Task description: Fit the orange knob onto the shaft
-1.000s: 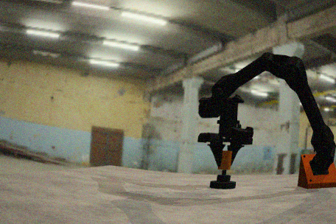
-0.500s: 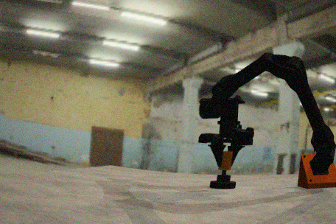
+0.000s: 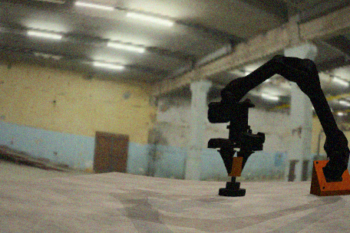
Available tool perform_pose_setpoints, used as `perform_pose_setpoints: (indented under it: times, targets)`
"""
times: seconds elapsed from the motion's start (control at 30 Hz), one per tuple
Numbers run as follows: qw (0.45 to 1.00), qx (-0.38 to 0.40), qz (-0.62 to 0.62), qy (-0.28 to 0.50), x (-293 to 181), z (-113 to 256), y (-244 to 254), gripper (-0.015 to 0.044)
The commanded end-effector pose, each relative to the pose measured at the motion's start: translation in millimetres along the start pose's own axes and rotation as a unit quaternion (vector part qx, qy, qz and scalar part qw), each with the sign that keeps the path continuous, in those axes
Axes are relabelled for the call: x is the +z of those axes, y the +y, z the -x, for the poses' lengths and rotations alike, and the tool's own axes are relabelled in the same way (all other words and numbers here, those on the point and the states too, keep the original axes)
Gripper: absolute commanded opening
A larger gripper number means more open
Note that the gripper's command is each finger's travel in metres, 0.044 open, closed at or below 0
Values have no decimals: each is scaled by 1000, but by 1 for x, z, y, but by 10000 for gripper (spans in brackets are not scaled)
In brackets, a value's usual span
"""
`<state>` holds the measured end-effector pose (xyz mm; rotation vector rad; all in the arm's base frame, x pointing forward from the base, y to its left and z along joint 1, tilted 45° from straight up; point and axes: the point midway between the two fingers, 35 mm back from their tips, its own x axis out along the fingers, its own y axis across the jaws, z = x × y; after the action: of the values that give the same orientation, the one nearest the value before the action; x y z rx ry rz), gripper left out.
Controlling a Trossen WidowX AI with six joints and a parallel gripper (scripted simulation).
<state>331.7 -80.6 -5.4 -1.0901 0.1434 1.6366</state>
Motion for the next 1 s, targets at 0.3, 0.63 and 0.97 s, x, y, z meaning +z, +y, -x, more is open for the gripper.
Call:
perform_pose_setpoints:
  times: [0.3,0.63,0.97]
  targets:
    - [997,0,78,3,0,2,-1,0]
    - [997,0,78,3,1,-2,-2,0]
    - [997,0,78,3,0,2,-2,0]
